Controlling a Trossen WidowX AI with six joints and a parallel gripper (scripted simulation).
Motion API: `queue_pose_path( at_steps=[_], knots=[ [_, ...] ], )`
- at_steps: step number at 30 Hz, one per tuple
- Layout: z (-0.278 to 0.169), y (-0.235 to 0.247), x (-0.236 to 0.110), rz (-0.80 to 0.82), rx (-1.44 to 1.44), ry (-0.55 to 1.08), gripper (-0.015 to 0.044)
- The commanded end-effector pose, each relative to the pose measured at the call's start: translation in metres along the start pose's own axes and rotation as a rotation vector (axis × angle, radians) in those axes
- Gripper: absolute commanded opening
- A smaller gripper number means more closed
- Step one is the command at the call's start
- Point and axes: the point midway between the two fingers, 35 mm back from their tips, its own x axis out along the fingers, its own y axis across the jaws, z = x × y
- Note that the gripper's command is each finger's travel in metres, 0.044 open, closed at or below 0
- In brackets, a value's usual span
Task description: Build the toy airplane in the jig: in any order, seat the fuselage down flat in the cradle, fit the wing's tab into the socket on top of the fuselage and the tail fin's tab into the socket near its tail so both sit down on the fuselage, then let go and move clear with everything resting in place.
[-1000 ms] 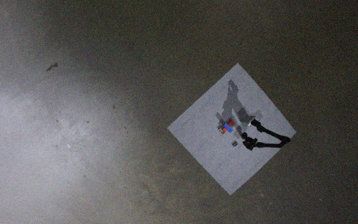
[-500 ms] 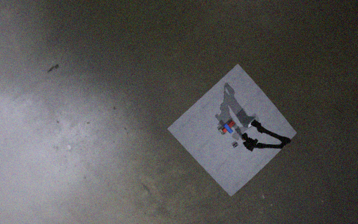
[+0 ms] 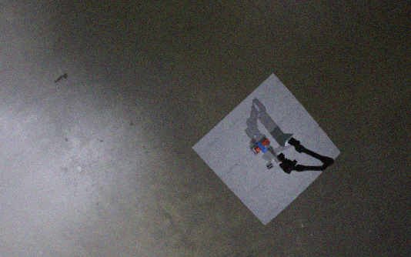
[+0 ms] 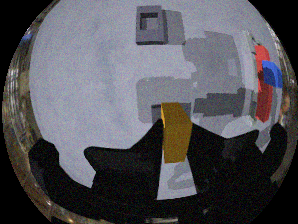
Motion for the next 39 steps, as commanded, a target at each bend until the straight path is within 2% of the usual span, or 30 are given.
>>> queue_pose_path(
  at_steps=[1,34,39],
  knots=[
    [0.006,0.002,-0.009,0.004,-0.009,-0.02,0.0],
    [-0.005,0.003,-0.103,-0.007,0.008,0.039,0.0],
    [-0.007,0.004,-0.11,-0.002,0.009,0.043,0.0]
  ],
)
